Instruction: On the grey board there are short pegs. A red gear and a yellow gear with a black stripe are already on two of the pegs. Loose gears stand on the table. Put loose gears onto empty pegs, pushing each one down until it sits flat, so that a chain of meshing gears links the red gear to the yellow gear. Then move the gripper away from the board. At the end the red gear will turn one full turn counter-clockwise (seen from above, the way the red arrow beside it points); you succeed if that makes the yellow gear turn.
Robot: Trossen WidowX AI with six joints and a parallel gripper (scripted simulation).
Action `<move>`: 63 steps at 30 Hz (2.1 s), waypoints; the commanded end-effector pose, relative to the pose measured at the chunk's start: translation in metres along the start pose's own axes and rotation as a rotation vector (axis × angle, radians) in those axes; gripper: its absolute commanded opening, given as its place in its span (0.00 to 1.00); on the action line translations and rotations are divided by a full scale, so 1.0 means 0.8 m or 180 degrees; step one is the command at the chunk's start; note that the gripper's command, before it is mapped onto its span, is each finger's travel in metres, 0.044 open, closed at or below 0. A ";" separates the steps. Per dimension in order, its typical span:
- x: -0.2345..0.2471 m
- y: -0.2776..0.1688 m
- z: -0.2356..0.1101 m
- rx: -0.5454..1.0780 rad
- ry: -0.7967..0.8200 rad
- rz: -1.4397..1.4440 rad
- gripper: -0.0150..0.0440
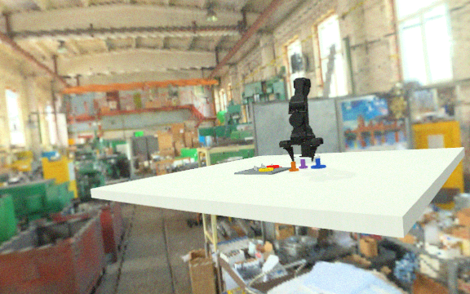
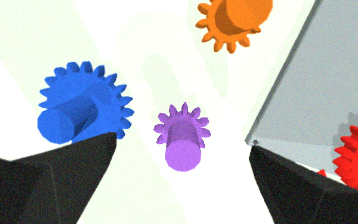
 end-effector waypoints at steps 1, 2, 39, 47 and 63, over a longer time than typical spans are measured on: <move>0.001 0.000 0.001 0.0012 0.0013 0.0010 0.82; 0.001 0.000 0.001 0.0012 0.0013 0.0010 0.78; 0.001 0.009 -0.053 0.0009 0.0013 0.0010 0.25; 0.001 0.009 -0.076 0.0009 0.0013 0.0010 0.25; -0.002 0.006 -0.123 0.0007 0.0011 0.0013 0.25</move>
Point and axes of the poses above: the point midway between the two fingers, 35 mm back from their tips, its own z axis out along the fingers, its own x axis across the jaws, y = z × x, the point moved 7 cm from there along -z, back along the fingers, and after that the axes turned 9 degrees about z, right-handed, at the moved point
